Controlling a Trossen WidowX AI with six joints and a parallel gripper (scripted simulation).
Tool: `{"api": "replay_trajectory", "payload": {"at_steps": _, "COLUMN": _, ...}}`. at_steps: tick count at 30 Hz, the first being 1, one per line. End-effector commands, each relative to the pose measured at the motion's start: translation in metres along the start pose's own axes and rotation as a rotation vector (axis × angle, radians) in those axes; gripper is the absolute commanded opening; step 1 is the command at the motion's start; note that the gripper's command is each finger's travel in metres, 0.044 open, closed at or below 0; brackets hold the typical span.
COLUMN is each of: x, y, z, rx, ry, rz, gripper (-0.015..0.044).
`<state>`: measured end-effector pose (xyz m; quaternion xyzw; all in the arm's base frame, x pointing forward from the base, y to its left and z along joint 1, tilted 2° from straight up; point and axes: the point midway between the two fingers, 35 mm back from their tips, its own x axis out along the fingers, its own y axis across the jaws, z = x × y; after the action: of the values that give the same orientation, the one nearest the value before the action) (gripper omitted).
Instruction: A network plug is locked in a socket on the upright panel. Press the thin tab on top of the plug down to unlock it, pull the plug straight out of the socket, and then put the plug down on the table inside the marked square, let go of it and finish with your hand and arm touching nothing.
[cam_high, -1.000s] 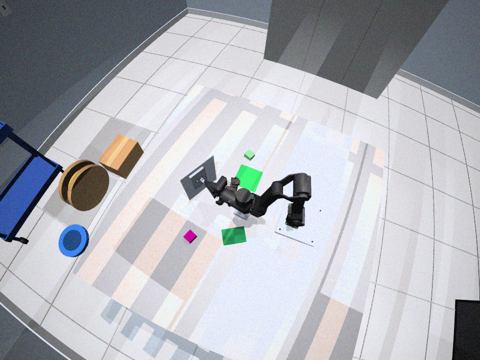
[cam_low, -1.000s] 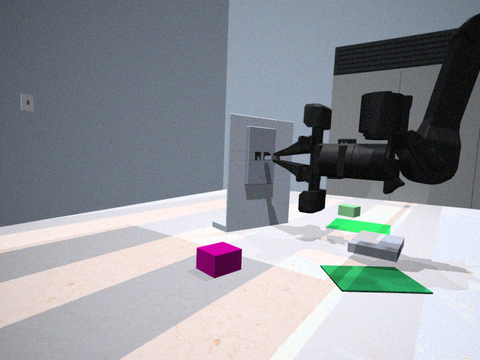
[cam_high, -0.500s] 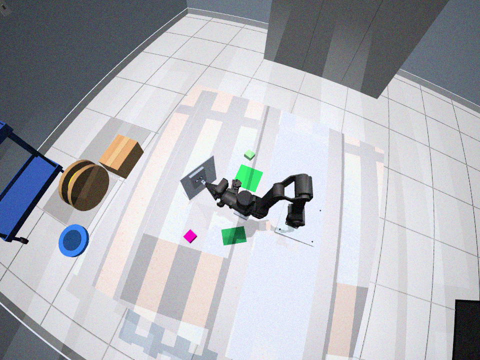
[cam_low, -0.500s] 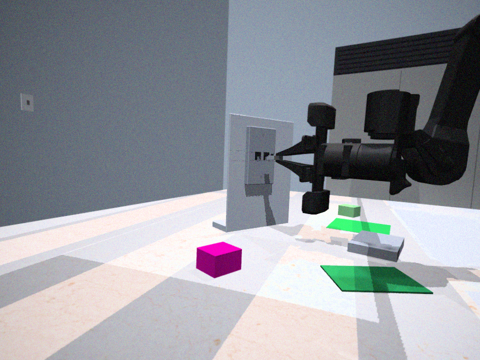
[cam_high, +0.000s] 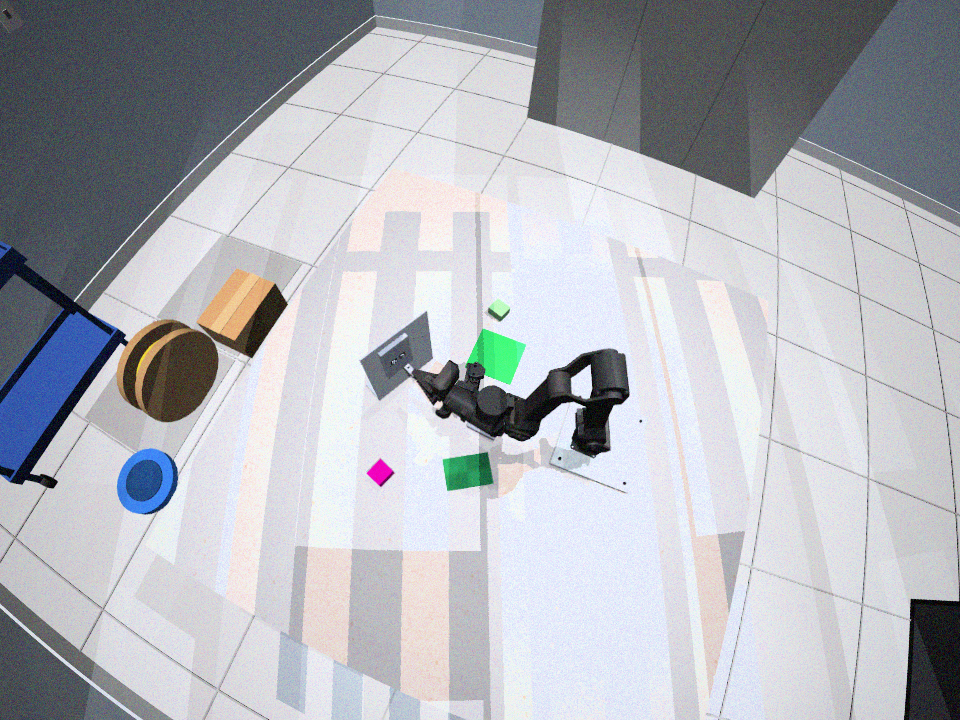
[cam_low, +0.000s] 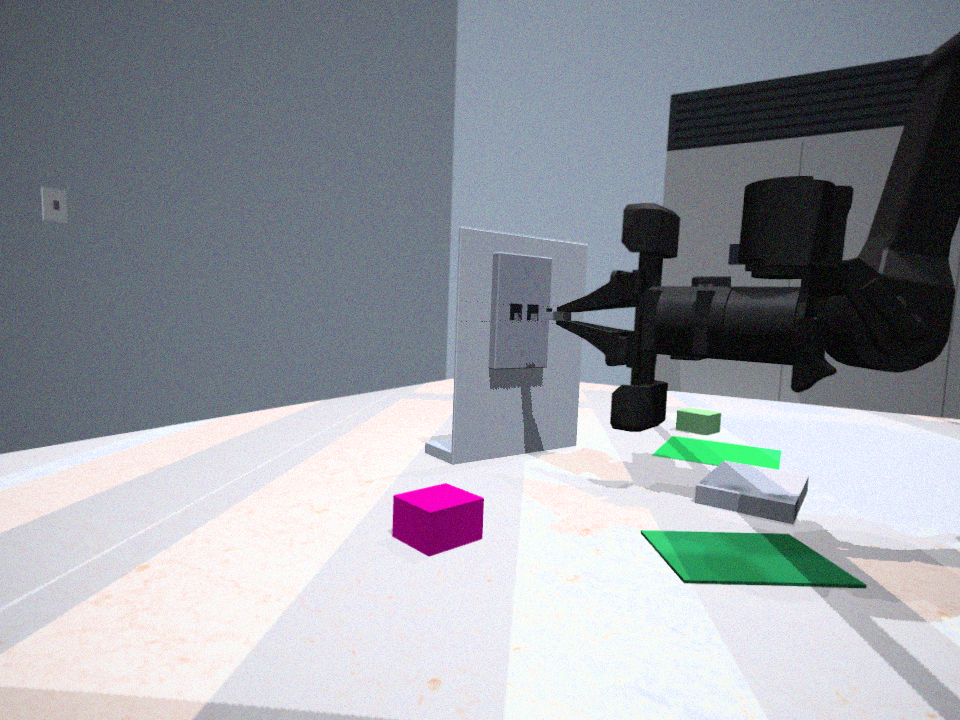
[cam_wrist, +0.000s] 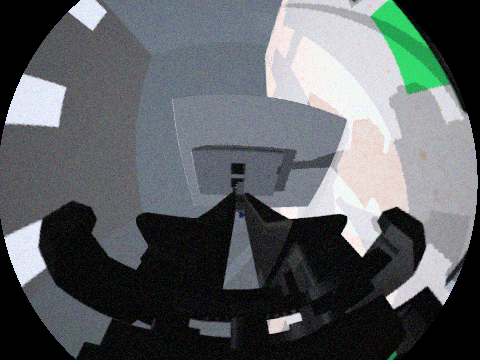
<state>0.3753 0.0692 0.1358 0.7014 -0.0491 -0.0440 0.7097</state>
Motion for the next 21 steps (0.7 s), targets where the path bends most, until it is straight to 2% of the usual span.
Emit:
{"api": "replay_trajectory", "payload": {"at_steps": 1, "x": -0.004, "y": -0.002, "z": 0.0, "rx": -0.001, "ry": -0.004, "rz": -0.004, "gripper": 0.0}}
{"api": "replay_trajectory", "payload": {"at_steps": 21, "x": -0.015, "y": -0.002, "z": -0.007, "rx": 0.0, "ry": -0.004, "rz": -0.005, "gripper": 0.0}}
